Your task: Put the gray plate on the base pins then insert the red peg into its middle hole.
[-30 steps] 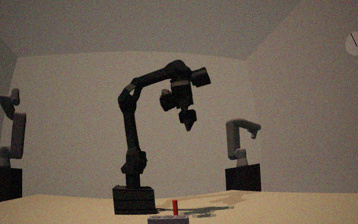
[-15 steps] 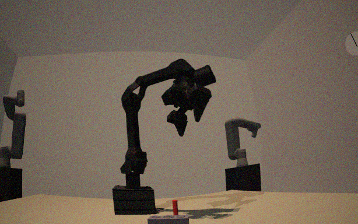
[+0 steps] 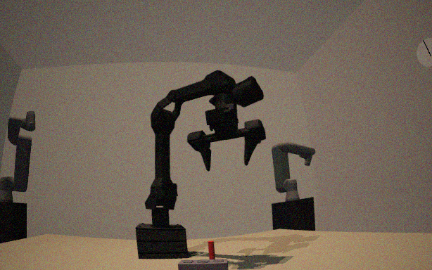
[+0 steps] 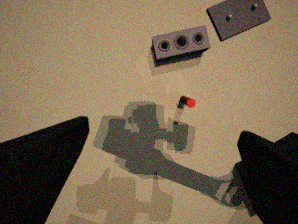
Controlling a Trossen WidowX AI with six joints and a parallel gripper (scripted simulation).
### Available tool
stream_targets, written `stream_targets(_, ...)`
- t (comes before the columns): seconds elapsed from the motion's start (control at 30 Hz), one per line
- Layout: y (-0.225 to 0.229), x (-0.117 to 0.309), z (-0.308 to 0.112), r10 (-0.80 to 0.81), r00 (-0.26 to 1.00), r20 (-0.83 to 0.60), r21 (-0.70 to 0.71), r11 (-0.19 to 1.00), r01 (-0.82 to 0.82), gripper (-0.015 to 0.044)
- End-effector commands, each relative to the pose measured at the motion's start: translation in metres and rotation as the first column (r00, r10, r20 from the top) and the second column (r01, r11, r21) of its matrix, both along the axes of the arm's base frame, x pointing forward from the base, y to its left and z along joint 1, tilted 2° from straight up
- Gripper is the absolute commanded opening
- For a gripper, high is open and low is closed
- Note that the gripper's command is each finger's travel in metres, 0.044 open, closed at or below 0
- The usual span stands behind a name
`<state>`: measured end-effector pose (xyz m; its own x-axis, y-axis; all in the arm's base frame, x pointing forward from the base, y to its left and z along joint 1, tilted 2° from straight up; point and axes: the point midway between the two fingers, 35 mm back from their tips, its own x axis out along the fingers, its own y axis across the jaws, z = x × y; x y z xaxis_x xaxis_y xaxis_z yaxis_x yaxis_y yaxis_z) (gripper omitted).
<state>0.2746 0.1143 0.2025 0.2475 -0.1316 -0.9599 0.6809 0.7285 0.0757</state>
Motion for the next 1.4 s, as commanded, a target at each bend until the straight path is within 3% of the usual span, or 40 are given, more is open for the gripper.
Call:
stream_targets(0.0, -0.031, 0.032, -0.051, 0.593, 0.779, -0.204, -0.018, 0.793, -0.608, 0.044)
stream_targets(0.43, -0.059, 0.052, -0.082, 0.926, 0.276, -0.256, 0.045, 0.297, -0.954, 0.044)
stream_targets(0.83, -0.087, 0.066, -0.107, 0.928, -0.283, -0.242, 0.071, -0.273, -0.959, 0.044)
stream_targets(1.37, -0.091, 0.067, -0.109, 0.919, -0.313, -0.241, 0.071, -0.305, -0.95, 0.044)
